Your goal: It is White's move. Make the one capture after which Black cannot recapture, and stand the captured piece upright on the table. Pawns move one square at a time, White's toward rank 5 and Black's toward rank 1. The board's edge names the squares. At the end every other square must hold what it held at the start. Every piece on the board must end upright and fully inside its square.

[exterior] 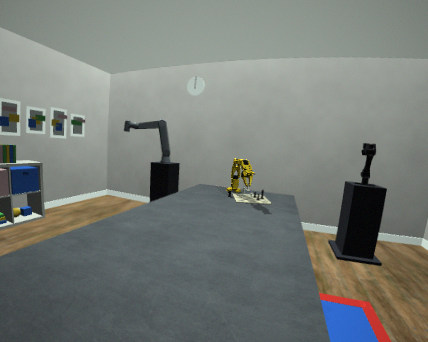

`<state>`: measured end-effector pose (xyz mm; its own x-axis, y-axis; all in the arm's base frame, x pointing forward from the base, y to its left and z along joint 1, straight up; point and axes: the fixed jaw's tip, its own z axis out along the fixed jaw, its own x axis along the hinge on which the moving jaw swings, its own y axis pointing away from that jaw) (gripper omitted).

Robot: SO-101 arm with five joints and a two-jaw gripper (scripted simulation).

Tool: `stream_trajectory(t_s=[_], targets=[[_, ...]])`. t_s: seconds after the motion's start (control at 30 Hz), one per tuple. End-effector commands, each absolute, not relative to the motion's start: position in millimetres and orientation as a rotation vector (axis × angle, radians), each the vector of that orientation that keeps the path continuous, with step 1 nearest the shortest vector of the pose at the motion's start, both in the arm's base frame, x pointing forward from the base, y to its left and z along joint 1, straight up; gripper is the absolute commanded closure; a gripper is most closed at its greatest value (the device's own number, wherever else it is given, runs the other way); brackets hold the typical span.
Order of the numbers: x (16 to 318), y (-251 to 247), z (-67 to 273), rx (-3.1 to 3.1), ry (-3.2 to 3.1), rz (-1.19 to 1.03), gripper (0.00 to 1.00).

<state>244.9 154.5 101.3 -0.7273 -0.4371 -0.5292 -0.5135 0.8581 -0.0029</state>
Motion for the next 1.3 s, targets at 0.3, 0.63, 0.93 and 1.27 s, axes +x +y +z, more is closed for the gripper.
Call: stream_trajectory(t_s=[0.3,0.63,0.93,1.27], targets=[[244.4,156.6,76.3,-0.710,2.501,0.195,1.00],[244.7,156.8,58.9,-0.710,2.501,0.195,1.00],[244.9,156.9,50.5,-0.710,2.501,0.195,1.00],[244.9,156.9,47.6,-0.710,2.501,0.195,1.00]])
